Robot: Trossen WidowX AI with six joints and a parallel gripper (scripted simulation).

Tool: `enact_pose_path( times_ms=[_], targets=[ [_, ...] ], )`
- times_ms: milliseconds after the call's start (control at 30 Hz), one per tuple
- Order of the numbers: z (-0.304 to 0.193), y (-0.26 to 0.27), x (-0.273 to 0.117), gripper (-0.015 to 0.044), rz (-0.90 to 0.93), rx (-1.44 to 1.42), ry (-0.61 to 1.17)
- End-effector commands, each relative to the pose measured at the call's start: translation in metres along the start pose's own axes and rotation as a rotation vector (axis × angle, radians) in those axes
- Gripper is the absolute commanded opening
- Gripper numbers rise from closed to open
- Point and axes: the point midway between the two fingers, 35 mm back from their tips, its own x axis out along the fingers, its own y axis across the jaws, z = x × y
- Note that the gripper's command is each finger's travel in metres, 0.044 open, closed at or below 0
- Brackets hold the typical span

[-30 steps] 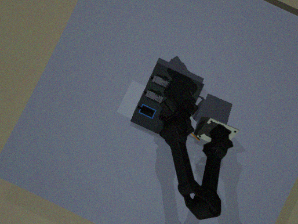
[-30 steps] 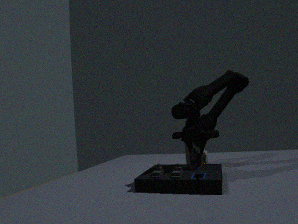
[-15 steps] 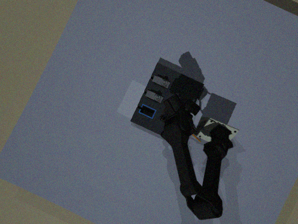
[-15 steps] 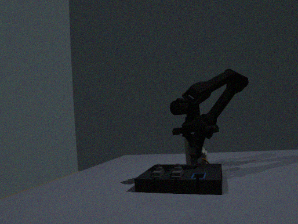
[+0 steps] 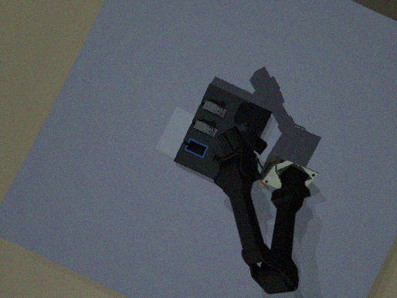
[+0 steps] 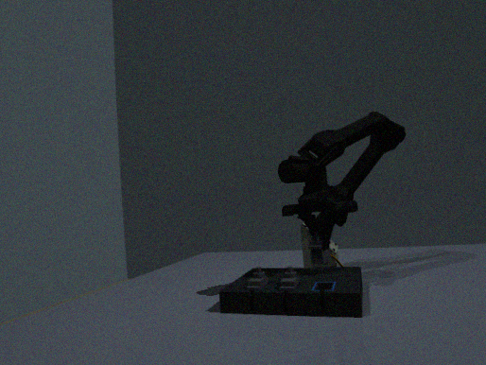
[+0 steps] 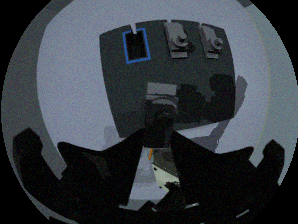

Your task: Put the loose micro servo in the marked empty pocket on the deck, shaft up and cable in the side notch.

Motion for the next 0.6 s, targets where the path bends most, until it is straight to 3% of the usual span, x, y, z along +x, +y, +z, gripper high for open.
enact_pose_path(
  times_ms=[0,233,567],
  targets=[
    [0.013,0.002,-0.001,0.0,0.0,-0.003,-0.006],
    [0.042,0.006,-0.001,0.0,0.0,-0.004,-0.007],
    [0.038,0.024,-0.001,0.0,0.001,-0.004,-0.007]
  ],
)
